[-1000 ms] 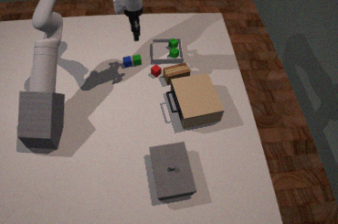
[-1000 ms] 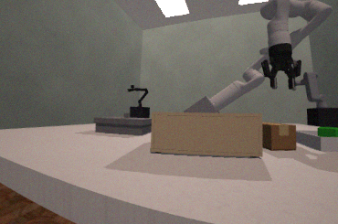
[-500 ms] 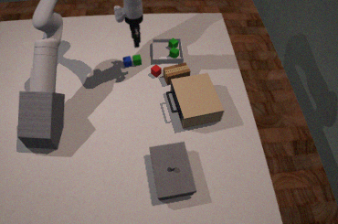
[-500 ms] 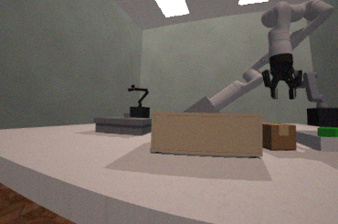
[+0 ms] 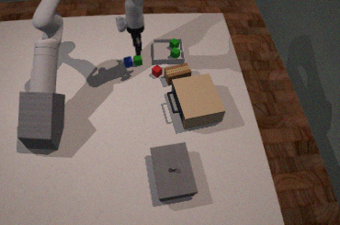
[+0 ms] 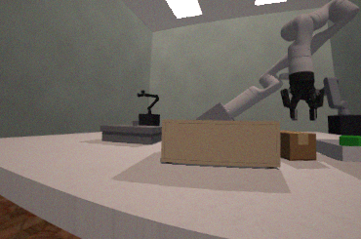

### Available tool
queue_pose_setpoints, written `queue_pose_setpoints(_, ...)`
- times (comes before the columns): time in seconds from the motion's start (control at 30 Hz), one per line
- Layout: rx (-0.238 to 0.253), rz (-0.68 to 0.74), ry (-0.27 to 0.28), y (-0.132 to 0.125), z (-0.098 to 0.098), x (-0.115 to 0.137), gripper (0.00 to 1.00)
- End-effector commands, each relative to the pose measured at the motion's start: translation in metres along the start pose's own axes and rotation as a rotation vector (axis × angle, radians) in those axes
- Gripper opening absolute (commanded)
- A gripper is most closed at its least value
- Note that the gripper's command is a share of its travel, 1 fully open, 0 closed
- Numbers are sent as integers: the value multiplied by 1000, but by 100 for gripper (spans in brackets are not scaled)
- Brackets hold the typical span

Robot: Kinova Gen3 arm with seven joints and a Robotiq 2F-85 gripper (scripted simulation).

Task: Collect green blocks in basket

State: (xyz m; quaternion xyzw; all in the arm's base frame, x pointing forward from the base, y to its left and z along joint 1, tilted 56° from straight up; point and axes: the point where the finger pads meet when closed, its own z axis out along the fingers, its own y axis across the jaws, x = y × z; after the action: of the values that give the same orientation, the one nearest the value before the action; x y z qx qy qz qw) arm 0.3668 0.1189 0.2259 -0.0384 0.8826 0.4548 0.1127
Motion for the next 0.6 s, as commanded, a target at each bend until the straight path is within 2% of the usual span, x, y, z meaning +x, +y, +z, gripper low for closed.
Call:
queue_pose_setpoints(0.0,0,0,-2,0,6,-1,66)
queue_pose_setpoints(0.3,0,0,-2,0,23,-1,66)
queue_pose_setpoints(0.57,0,0,-2,0,28,-1,66)
